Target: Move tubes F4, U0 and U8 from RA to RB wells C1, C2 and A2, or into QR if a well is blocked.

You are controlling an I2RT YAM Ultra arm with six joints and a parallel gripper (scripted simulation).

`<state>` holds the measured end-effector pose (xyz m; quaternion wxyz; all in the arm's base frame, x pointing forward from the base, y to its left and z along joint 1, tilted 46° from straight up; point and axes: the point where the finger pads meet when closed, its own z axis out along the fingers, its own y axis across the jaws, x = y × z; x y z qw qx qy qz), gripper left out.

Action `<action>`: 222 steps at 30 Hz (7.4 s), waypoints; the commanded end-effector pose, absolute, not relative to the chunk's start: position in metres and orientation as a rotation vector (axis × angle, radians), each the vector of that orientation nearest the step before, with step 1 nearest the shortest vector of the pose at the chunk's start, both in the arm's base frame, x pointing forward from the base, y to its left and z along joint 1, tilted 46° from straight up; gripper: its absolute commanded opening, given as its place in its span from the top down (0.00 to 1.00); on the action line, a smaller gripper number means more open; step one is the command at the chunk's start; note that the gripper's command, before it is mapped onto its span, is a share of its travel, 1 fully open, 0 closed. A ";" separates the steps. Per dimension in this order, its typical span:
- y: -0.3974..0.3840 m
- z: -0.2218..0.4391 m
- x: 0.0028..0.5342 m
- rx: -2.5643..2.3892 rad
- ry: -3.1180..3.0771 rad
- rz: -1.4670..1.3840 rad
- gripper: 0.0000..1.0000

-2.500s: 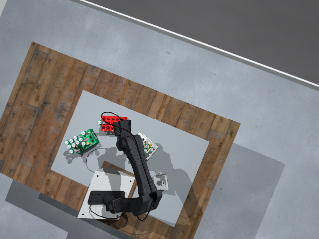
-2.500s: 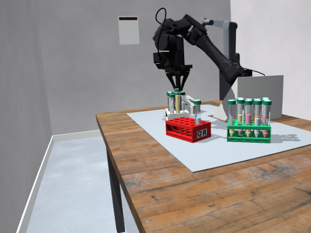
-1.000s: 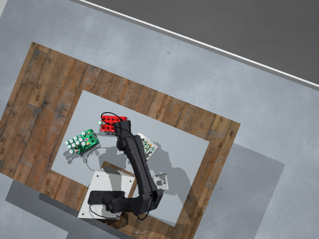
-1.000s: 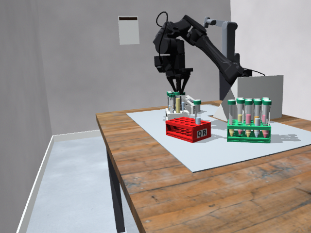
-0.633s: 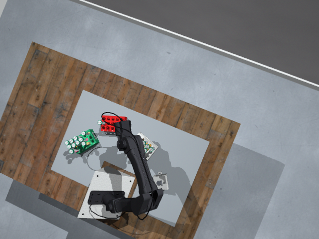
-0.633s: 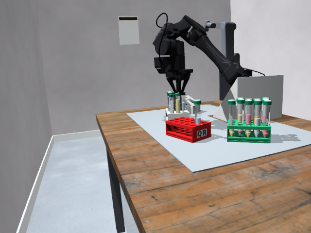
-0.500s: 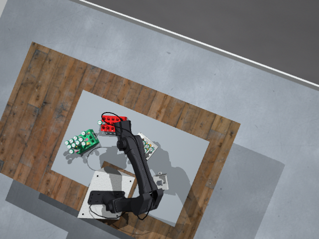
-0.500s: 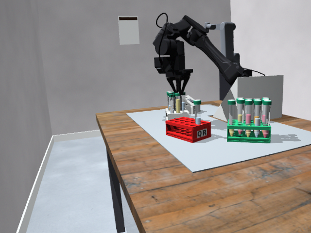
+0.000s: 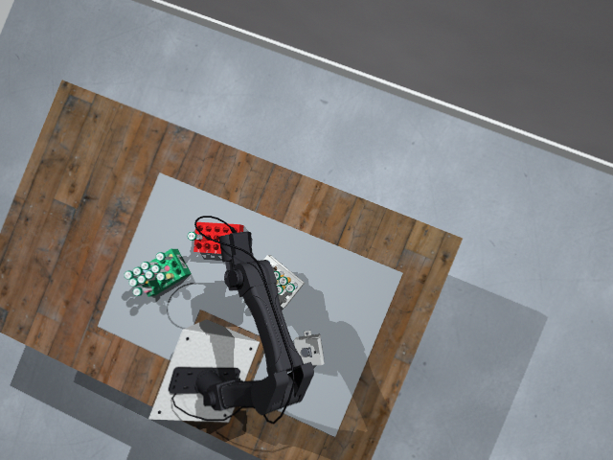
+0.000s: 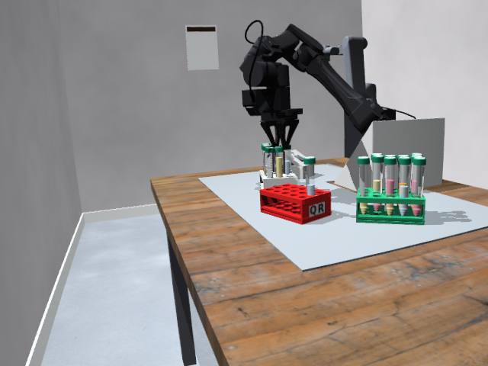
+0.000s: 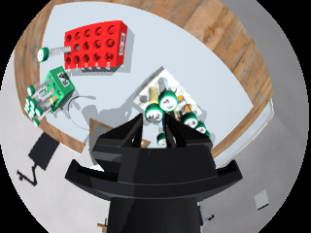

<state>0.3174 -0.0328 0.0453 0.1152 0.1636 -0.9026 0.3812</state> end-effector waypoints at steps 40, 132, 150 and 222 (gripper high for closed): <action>0.016 0.087 0.322 0.493 -2.673 1.106 0.70; 0.193 -0.072 0.285 1.743 -1.708 0.652 0.70; 0.212 -0.084 0.279 1.740 -1.703 0.652 0.70; 0.165 -0.131 0.292 1.763 -1.723 0.664 0.70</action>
